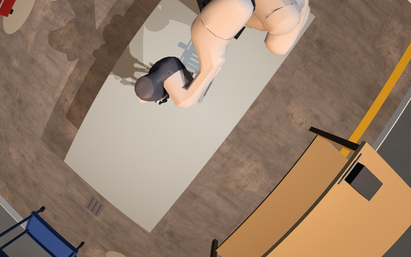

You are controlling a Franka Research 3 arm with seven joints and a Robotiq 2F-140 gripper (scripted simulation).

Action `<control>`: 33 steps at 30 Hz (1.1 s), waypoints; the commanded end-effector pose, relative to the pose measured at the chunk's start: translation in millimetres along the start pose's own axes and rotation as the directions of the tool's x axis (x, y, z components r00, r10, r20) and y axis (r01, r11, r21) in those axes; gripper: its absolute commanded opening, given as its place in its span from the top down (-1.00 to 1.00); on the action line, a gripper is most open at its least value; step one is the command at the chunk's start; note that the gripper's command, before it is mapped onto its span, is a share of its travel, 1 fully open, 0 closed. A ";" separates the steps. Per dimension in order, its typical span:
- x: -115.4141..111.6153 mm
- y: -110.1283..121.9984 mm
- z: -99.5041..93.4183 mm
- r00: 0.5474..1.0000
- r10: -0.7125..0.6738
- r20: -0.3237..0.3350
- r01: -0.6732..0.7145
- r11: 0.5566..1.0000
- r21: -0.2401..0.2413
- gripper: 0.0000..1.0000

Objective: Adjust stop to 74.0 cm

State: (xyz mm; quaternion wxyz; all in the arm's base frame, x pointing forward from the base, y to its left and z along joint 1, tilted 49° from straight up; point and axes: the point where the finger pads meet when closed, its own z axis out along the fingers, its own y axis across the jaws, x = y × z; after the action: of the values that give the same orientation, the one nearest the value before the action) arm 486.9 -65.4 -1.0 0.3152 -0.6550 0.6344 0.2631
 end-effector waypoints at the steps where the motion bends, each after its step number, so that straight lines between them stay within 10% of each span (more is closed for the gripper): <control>1: 18.5 10.5 -1.8 1.000 0.005 0.002 -0.005 1.000 0.001 0.33; 12: 111.6 63.3 -1.5 1.000 0.005 0.002 -0.005 1.000 0.001 0.33; 33: 113.5 64.4 -1.5 1.000 0.005 0.002 -0.005 1.000 0.001 0.33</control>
State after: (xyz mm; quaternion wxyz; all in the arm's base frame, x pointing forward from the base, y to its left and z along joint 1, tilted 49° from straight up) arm 429.7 -140.5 -89.9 0.3144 -0.6484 0.6404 0.2659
